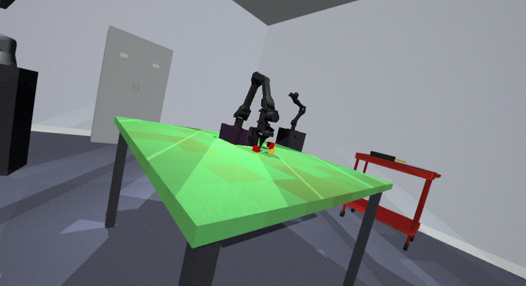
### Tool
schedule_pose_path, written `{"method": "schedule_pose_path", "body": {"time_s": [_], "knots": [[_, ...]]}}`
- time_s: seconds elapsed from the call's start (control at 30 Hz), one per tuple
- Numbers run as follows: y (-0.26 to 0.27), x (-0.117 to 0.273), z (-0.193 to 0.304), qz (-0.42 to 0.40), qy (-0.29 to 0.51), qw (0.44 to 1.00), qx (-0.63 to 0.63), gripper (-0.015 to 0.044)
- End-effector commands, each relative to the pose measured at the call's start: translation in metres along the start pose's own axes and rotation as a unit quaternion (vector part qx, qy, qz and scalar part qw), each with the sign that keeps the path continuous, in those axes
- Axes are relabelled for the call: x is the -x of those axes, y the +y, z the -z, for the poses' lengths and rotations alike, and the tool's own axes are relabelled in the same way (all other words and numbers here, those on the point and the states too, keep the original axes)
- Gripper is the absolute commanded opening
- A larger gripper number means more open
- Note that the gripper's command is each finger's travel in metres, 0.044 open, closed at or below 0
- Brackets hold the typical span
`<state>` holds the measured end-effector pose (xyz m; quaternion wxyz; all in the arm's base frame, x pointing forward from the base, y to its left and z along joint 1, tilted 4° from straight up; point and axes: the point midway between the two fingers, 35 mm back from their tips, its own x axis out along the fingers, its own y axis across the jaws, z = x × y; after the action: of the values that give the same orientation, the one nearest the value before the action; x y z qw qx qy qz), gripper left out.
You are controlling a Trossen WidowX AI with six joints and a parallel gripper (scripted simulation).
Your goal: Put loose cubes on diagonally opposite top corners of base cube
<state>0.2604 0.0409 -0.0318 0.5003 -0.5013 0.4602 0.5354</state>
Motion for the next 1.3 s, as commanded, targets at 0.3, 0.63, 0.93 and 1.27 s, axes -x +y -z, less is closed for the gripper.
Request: {"method": "schedule_pose_path", "body": {"time_s": [0.3,0.63,0.93,1.27], "knots": [[0.004,-0.022,0.0,-0.005,0.0,1.0,-0.002,0.0265],[0.004,-0.023,0.0,-0.005,0.0,1.0,-0.002,0.0105],[0.0,-0.005,0.0,-0.005,0.0,1.0,-0.002,0.0105],[-0.004,0.025,0.0,-0.005,0.0,1.0,-0.002,0.0105]]}}
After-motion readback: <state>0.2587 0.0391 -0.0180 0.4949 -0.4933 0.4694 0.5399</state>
